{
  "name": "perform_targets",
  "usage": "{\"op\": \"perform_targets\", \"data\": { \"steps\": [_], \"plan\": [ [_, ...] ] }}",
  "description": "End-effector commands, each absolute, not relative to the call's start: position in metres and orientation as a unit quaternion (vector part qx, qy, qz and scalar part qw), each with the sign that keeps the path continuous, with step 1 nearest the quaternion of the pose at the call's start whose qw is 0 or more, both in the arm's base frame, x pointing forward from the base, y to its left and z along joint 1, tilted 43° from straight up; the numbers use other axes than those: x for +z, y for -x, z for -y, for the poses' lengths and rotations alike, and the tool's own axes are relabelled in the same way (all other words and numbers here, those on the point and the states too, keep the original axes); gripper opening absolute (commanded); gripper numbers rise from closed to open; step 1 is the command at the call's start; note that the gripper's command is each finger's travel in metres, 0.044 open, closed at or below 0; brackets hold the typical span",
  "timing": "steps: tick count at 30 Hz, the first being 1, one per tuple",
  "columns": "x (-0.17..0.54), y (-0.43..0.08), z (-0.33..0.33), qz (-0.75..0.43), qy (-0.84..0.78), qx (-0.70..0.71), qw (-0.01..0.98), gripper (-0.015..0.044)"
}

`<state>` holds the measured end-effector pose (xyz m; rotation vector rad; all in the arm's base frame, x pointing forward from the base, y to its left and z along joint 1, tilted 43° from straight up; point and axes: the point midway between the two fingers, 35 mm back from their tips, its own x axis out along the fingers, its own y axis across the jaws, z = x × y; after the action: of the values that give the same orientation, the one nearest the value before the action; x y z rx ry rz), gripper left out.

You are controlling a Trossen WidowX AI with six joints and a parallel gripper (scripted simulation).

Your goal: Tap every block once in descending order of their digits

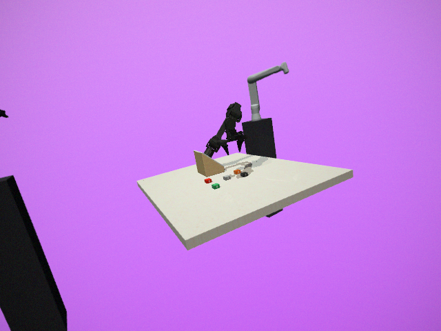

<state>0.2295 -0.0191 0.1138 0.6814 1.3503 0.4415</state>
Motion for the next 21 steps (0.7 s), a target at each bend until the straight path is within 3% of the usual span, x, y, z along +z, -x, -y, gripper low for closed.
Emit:
{"op": "perform_targets", "data": {
  "steps": [1, 21],
  "plan": [
    [0.116, -0.225, 0.013, -0.609, -0.312, 0.199, 0.702, 0.04],
    [0.117, -0.242, 0.019, -0.609, -0.312, 0.199, 0.702, 0.04]
  ]
}}
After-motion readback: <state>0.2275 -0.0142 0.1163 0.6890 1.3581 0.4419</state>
